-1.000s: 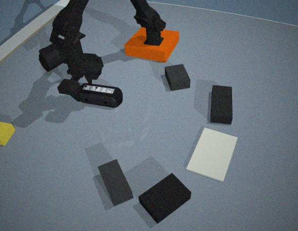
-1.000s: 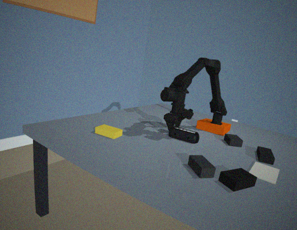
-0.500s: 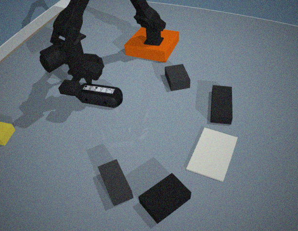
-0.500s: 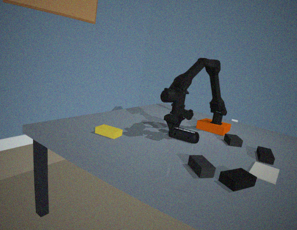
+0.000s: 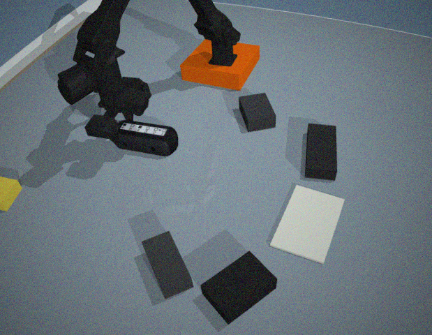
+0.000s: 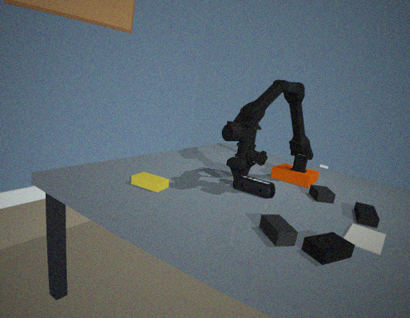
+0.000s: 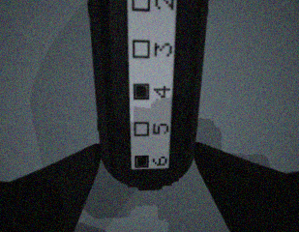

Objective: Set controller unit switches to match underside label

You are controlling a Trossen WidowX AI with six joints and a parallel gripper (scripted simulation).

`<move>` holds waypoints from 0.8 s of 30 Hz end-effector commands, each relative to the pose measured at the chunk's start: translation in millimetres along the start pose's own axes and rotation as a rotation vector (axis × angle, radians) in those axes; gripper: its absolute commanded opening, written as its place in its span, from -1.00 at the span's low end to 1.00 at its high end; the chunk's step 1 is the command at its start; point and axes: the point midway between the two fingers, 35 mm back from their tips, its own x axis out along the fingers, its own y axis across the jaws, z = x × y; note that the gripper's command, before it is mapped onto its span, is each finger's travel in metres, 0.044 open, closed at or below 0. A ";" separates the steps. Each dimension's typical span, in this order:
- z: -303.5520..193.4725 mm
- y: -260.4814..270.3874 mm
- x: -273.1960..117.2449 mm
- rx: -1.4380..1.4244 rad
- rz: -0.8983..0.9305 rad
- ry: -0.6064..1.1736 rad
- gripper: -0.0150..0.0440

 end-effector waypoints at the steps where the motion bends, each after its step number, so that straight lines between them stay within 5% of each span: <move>1: 1.4 -0.3 -2.6 -0.003 0.001 0.001 0.65; 24: 5.0 -0.3 -14.6 -0.003 0.001 0.000 0.65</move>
